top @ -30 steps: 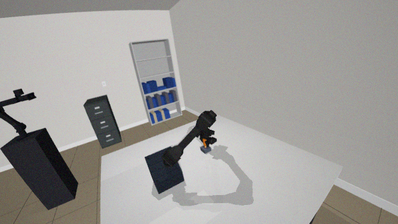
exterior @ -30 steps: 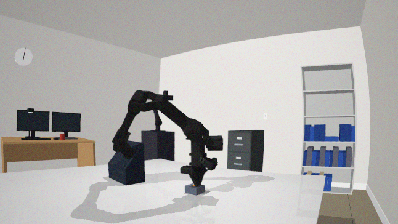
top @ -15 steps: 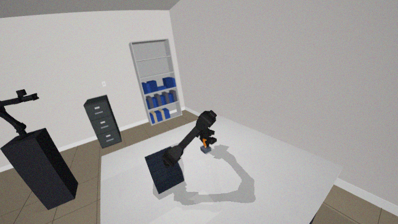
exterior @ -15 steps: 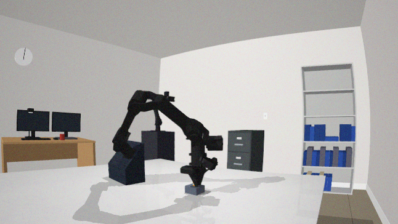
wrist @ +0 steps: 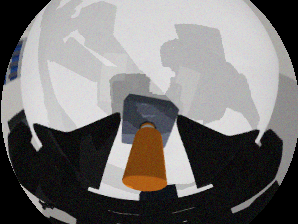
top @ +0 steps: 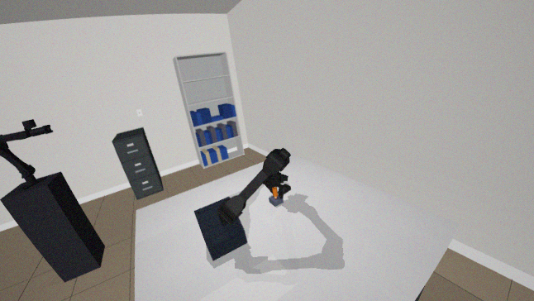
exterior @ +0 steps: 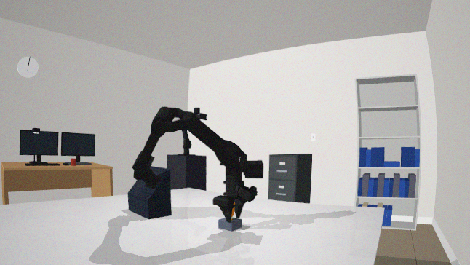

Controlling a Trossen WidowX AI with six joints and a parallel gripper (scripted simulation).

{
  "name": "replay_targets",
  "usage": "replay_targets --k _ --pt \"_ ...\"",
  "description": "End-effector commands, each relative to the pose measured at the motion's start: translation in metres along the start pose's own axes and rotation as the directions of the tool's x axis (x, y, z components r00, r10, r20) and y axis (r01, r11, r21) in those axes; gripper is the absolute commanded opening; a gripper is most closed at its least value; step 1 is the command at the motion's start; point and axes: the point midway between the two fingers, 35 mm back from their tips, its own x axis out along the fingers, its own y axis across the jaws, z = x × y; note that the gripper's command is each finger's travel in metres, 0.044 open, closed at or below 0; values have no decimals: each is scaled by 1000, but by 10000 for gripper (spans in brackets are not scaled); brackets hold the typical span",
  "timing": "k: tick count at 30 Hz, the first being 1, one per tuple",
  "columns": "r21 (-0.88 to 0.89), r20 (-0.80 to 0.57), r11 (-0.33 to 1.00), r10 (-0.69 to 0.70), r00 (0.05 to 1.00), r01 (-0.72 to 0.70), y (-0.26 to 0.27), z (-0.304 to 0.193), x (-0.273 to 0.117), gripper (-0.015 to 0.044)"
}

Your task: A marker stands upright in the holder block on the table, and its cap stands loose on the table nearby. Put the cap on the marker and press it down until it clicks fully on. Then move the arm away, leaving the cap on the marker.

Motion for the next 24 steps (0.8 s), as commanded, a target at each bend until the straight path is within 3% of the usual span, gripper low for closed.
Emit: replay_targets --k 1,5,9,15,19,24 --pt "1 -3 1000 7 1000 -7 1 0 1 420" --pt "1 -2 1000 9 1000 -9 1 1 -11 440" --pt "1 -1 1000 8 1000 -8 1 2 -72 440" --pt "1 -1 1000 8 1000 -8 1 2 -76 440" --pt "131 -16 991 13 1000 -10 4 -9 -96 335" --pt "142 -17 990 13 1000 -10 4 -10 -97 204"
